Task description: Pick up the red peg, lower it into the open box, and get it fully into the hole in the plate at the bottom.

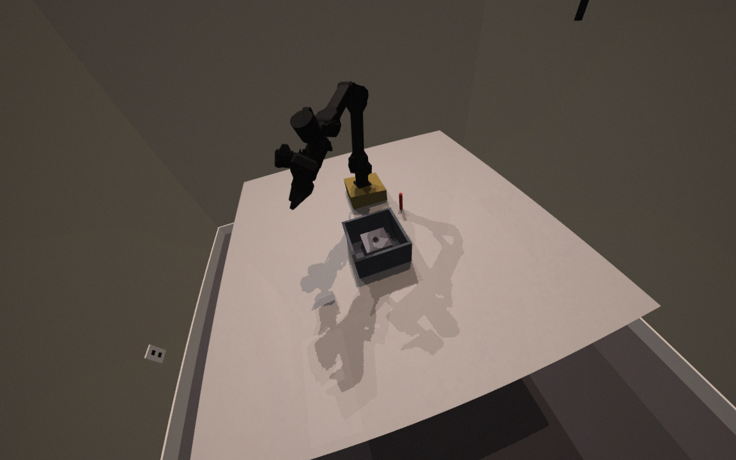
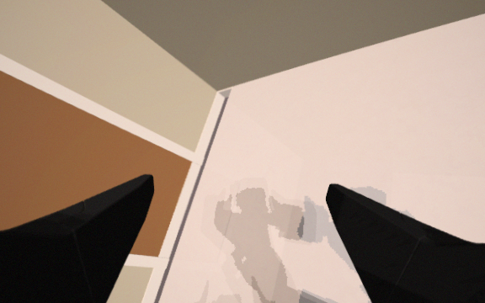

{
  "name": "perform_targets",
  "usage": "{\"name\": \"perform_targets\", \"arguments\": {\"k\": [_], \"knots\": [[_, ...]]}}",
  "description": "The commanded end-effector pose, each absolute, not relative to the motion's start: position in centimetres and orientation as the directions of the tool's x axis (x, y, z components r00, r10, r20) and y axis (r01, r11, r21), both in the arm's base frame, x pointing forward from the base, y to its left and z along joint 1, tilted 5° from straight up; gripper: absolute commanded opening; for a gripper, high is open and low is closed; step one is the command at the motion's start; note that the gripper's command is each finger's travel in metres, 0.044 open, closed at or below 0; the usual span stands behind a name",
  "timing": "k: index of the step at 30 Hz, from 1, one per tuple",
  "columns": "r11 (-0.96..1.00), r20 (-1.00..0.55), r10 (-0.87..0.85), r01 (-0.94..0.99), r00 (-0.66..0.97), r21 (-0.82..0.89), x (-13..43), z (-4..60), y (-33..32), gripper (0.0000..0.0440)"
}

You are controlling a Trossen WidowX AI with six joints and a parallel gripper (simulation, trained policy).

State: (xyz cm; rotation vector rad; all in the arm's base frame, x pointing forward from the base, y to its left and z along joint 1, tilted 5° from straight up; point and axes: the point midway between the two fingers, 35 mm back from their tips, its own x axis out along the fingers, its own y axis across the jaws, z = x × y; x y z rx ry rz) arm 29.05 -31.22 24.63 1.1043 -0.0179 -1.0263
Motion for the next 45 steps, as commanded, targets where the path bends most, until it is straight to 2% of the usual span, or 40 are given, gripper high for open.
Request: {"name": "perform_targets", "arguments": {"k": [1,11,20,32,45], "knots": [[0.13,-0.528,-0.63,0.747,0.57,0.652,31.4,23.7,-27.8,0.044],[0.308,-0.691,-0.467,0.834,0.551,0.457,34.7,21.3,-18.3,0.044],[0.464,-0.82,-0.324,0.835,0.471,0.296,34.6,19.1,-9.2,0.044],[0.594,-0.944,-0.199,0.798,0.263,0.098,30.0,16.2,0.8,0.044],[0.657,-0.986,-0.169,0.744,-0.004,-0.116,23.0,13.2,7.7,0.044]]}}
